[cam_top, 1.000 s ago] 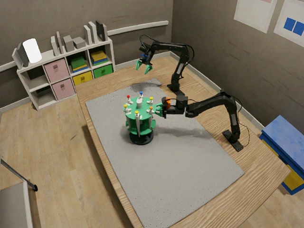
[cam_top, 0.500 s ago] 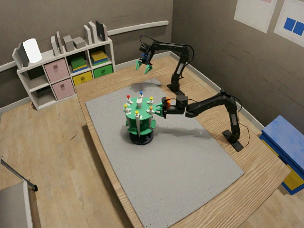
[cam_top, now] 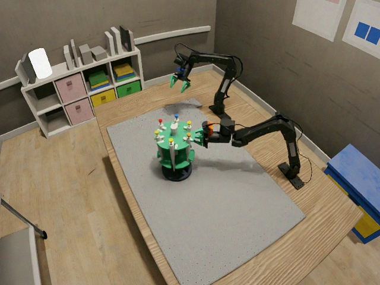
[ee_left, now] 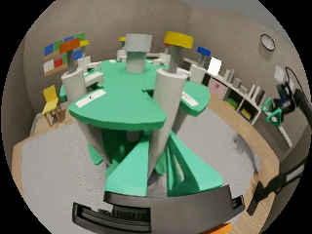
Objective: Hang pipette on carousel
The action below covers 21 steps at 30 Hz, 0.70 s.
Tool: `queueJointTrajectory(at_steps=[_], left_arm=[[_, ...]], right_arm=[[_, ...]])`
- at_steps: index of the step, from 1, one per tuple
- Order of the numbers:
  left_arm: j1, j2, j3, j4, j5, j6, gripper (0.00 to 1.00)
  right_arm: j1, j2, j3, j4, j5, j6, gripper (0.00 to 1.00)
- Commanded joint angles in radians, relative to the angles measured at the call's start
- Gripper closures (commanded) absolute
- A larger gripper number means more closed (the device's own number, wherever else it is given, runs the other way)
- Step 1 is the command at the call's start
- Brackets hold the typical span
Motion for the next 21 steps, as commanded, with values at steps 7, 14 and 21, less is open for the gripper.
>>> queueJointTrajectory(at_steps=[7, 14, 21], left_arm=[[-0.004, -0.048, 0.043, 0.027, -0.009, 0.002, 0.88], [-0.004, -0.048, 0.043, 0.027, -0.009, 0.002, 0.88], [-0.006, -0.051, 0.051, -0.010, -0.010, 0.002, 0.88]], right_arm=[[-0.011, 0.010, 0.010, 0.009, -0.023, -0.011, 0.00], [-0.011, 0.010, 0.010, 0.009, -0.023, -0.011, 0.00], [-0.011, 0.010, 0.010, 0.009, -0.023, -0.011, 0.00]])
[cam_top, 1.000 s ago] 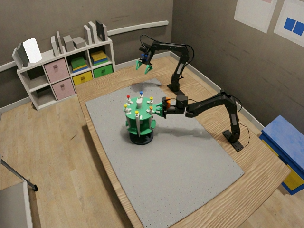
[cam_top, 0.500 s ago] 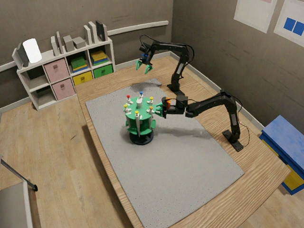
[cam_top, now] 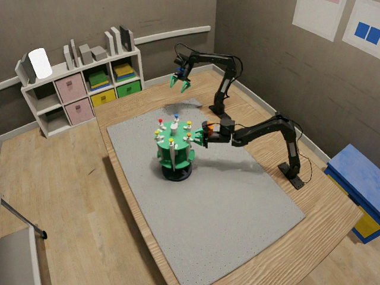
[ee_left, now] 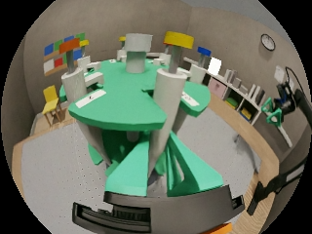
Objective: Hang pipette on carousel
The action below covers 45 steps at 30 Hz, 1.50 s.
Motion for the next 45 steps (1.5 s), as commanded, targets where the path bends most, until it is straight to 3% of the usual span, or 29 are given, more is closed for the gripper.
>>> queueJointTrajectory(at_steps=[1, 45], left_arm=[[-0.007, -0.052, 0.050, -0.007, -0.010, 0.002, 0.88], [-0.009, -0.064, 0.066, -0.010, -0.008, 0.002, 0.88]], right_arm=[[-0.011, 0.010, 0.010, 0.009, -0.023, -0.011, 0.00], [-0.011, 0.010, 0.010, 0.009, -0.023, -0.011, 0.00]])
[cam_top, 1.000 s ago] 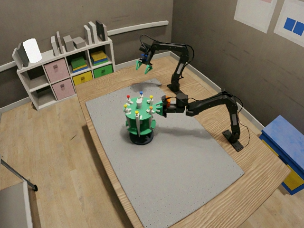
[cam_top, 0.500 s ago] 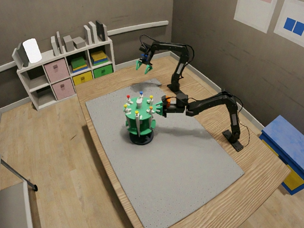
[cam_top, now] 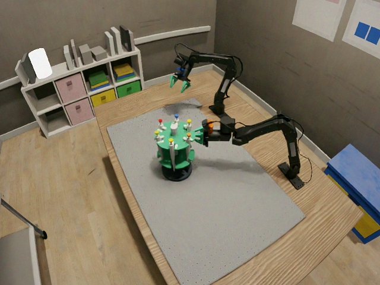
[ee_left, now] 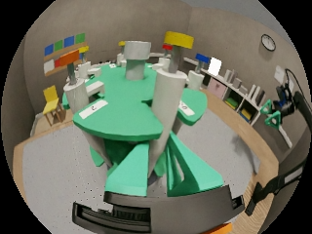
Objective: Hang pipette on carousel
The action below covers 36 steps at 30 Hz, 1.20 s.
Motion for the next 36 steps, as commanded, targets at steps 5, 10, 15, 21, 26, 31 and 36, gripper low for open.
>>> queueJointTrajectory(at_steps=[5, 10, 15, 21, 26, 31, 36], left_arm=[[-0.008, -0.047, 0.045, 0.033, -0.005, 0.002, 0.88], [-0.008, -0.047, 0.045, 0.033, -0.005, 0.002, 0.88], [-0.008, -0.047, 0.045, 0.033, -0.005, 0.002, 0.88], [-0.066, 0.005, 0.068, 0.011, -0.198, -0.003, 0.88], [-0.093, -0.012, 0.097, 0.014, -0.301, -0.004, 0.88], [-0.076, -0.010, 0.099, 0.015, -0.307, 0.001, 0.88], [-0.075, -0.010, 0.099, 0.015, -0.307, 0.002, 0.88]], right_arm=[[-0.011, 0.010, 0.010, 0.009, -0.023, -0.011, 0.00], [-0.011, 0.010, 0.010, 0.009, -0.023, -0.011, 0.00], [-0.011, 0.010, 0.010, 0.009, -0.023, -0.011, 0.00], [-0.011, 0.010, 0.010, 0.009, -0.023, -0.011, 0.00], [-0.011, 0.010, 0.010, 0.009, -0.023, -0.011, 0.00], [-0.011, 0.010, 0.010, 0.009, -0.023, -0.011, 0.00], [-0.011, 0.010, 0.010, 0.009, -0.023, -0.011, 0.00]])
